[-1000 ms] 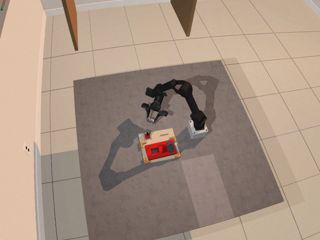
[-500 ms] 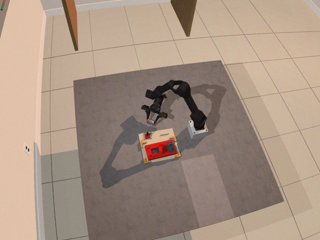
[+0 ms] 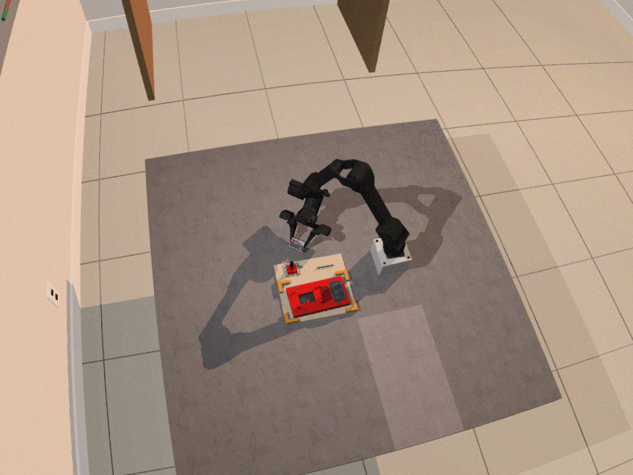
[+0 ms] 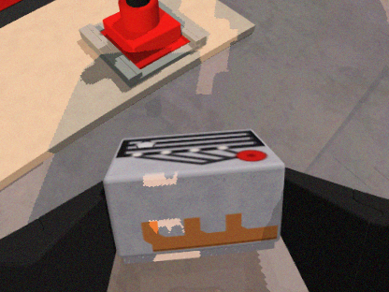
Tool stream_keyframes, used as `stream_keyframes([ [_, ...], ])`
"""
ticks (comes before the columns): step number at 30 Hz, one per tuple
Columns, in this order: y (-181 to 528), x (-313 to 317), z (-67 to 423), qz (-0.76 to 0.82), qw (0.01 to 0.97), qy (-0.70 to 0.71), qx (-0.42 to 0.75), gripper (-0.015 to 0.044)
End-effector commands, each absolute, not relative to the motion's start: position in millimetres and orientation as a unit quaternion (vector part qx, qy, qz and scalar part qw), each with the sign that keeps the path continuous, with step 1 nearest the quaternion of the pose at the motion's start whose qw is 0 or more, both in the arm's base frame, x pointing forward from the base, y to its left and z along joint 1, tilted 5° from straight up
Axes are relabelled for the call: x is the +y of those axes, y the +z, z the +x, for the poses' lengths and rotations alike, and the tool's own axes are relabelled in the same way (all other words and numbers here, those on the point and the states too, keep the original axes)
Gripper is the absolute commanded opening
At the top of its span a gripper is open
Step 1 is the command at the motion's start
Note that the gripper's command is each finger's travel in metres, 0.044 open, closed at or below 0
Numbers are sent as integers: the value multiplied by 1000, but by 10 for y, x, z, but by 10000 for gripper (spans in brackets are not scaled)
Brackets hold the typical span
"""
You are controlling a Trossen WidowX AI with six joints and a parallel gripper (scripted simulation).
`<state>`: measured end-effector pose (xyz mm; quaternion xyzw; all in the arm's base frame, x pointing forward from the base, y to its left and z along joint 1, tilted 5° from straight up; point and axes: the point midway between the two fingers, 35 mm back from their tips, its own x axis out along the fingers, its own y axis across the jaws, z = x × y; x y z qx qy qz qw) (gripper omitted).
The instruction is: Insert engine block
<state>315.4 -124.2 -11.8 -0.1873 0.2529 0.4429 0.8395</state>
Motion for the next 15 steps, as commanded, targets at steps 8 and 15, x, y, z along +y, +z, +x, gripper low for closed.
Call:
stream_keyframes([
  [8, -118, -1243, 3154, -188, 839, 443, 253, 262],
  [15, -118, -1243, 3154, -188, 839, 443, 253, 440],
])
